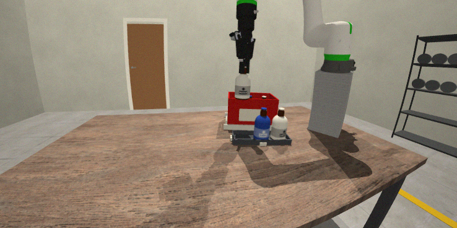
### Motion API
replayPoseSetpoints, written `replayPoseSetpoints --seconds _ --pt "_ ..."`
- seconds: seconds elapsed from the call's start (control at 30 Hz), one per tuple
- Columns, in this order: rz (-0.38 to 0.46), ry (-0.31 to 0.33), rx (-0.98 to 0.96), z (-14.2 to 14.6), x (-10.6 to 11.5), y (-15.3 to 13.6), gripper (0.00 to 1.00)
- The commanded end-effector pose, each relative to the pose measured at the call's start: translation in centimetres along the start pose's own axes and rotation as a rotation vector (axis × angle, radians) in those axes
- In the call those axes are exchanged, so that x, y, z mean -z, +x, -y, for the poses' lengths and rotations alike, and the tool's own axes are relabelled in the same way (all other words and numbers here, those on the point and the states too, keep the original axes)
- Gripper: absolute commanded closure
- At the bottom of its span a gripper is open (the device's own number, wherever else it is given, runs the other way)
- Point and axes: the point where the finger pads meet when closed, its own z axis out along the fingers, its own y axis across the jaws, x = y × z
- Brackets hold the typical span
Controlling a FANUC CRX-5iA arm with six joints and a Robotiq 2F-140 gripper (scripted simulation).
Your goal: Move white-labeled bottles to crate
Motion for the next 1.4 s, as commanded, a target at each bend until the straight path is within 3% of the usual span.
replayPoseSetpoints --seconds 0.0,1.37 --pt "-0.001 0.001 0.000 -0.3 0.1 0.5 0.90" --pt "-0.001 0.001 0.000 -5.8 0.1 7.0 0.90"
